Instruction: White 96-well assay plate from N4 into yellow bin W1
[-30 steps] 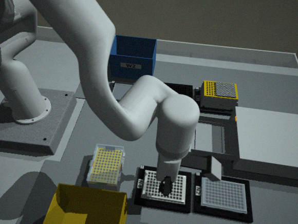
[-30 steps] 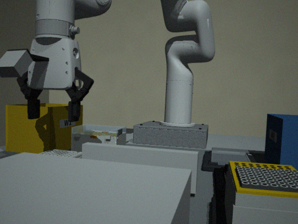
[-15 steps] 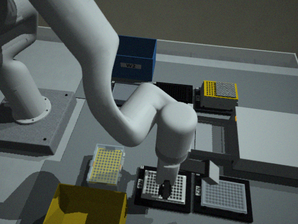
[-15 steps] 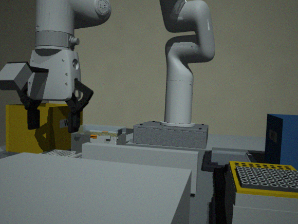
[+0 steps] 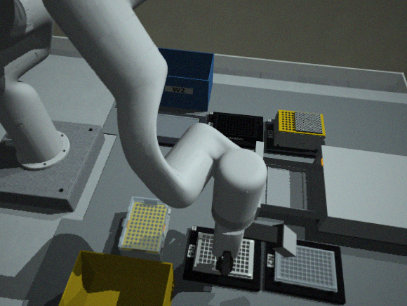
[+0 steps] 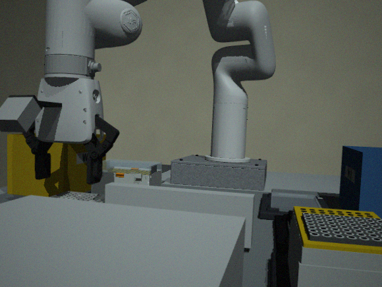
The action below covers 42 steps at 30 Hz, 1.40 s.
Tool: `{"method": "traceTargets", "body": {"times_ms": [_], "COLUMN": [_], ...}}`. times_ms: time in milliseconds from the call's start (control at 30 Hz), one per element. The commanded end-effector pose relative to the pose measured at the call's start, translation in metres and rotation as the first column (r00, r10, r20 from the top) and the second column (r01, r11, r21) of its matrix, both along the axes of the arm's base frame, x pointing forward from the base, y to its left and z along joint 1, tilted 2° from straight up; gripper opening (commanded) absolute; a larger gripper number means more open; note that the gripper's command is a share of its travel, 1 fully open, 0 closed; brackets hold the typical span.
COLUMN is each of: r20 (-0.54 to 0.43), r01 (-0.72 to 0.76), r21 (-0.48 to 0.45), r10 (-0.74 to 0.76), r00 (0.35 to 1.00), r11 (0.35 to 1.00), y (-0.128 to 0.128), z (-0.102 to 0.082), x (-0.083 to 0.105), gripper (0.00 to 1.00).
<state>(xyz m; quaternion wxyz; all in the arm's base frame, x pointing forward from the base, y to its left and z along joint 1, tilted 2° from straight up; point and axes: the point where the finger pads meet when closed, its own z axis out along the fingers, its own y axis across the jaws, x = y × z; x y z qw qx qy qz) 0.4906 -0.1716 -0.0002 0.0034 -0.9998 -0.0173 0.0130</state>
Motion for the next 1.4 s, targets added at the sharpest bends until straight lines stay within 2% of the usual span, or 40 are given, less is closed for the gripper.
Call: {"method": "traceTargets", "body": {"times_ms": [0, 200, 600, 1367], "r20": [0.003, 0.003, 0.003, 0.003], "r01": [0.0, 0.0, 0.0, 0.0], "r21": [-0.001, -0.001, -0.001, -0.001], "r10": [0.0, 0.0, 0.0, 0.0], "r00": [1.0, 1.0, 1.0, 1.0], "r11": [1.0, 1.0, 1.0, 1.0], "y": [0.0, 0.0, 0.0, 0.0], "z": [-0.004, -0.014, -0.014, -0.027], "x": [0.001, 0.001, 0.001, 0.001], "gripper": [1.0, 1.0, 1.0, 1.0]}}
